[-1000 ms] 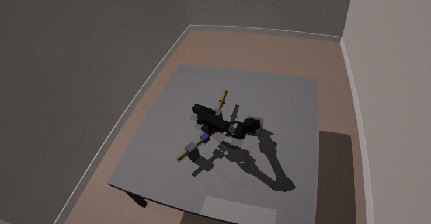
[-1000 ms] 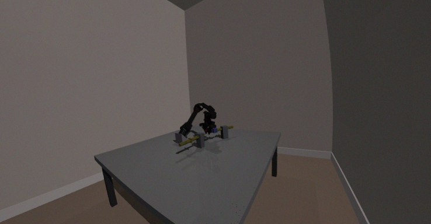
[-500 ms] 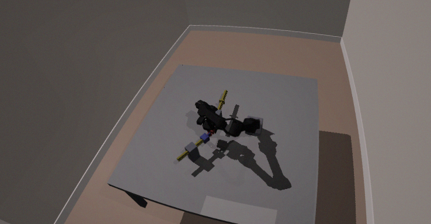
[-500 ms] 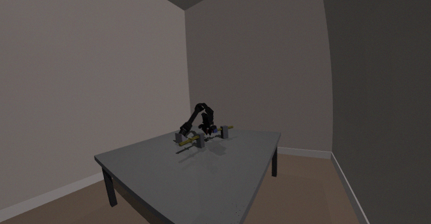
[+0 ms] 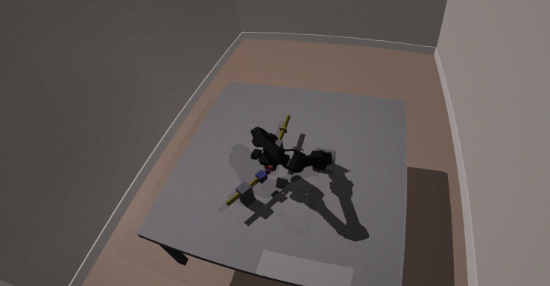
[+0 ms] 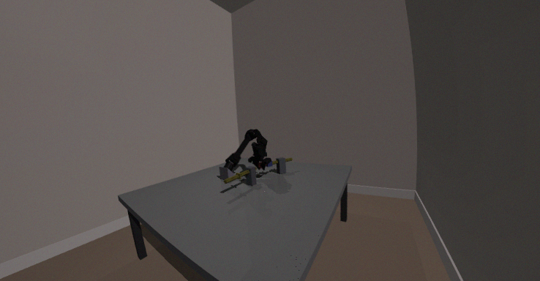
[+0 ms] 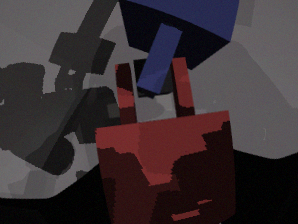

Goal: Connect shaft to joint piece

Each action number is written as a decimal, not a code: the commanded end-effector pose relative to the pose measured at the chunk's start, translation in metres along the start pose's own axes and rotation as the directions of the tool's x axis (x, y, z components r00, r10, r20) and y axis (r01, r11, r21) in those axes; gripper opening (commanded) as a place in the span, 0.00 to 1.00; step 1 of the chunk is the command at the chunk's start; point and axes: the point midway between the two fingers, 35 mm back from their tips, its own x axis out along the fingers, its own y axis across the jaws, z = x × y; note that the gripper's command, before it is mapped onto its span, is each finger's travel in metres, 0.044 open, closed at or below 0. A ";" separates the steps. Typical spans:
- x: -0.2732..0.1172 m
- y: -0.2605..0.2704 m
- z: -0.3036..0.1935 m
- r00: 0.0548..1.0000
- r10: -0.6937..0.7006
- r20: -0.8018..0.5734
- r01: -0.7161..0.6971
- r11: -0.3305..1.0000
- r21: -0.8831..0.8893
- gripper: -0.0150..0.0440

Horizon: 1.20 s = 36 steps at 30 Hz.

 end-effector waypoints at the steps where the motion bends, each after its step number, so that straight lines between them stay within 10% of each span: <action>1: 0.000 0.000 0.000 1.000 0.001 0.011 -0.001 1.000 -0.004 0.25; 27: 0.001 0.000 0.000 1.000 0.001 0.010 -0.001 1.000 -0.004 0.25; 36: 0.001 0.000 0.000 1.000 0.001 0.010 -0.001 1.000 -0.004 0.55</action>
